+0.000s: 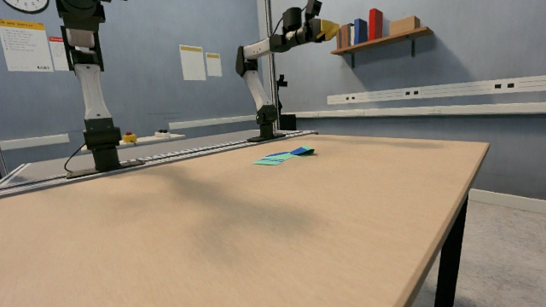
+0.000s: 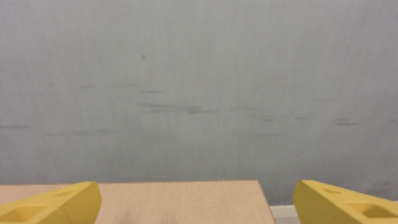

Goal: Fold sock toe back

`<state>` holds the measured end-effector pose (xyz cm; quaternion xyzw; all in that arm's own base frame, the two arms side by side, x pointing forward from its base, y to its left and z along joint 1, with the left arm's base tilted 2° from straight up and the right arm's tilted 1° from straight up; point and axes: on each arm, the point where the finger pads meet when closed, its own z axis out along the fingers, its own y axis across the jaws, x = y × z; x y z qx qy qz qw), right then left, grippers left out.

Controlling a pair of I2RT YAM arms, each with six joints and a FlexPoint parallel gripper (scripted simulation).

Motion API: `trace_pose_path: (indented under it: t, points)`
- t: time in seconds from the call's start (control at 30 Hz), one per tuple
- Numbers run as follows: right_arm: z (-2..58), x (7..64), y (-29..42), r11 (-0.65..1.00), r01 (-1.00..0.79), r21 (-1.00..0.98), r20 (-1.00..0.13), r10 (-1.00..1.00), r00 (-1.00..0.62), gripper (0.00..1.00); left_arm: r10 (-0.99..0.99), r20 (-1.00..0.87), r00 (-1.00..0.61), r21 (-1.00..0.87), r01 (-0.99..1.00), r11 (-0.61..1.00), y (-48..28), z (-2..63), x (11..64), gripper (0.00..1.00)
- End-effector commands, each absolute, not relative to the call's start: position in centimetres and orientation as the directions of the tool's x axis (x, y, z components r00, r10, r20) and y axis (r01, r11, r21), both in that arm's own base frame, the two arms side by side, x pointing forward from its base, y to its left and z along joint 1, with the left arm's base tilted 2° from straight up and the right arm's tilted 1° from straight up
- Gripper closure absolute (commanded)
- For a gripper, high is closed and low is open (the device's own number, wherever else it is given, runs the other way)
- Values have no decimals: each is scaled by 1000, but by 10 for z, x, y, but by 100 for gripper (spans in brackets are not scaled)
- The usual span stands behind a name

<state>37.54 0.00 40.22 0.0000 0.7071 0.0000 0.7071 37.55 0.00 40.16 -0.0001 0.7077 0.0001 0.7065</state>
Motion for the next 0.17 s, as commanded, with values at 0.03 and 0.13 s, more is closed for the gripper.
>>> trace_pose_path:
  t: [0.03,0.13]
  points:
    - [407,373,-1,1000,8,-6,-1000,-6,13,0,7,-999,52,6,-19,1000,5,422,371,61]
    - [407,373,-1,1000,8,-6,-1000,-6,13,0,7,-999,52,6,-19,1000,5,422,371,61]
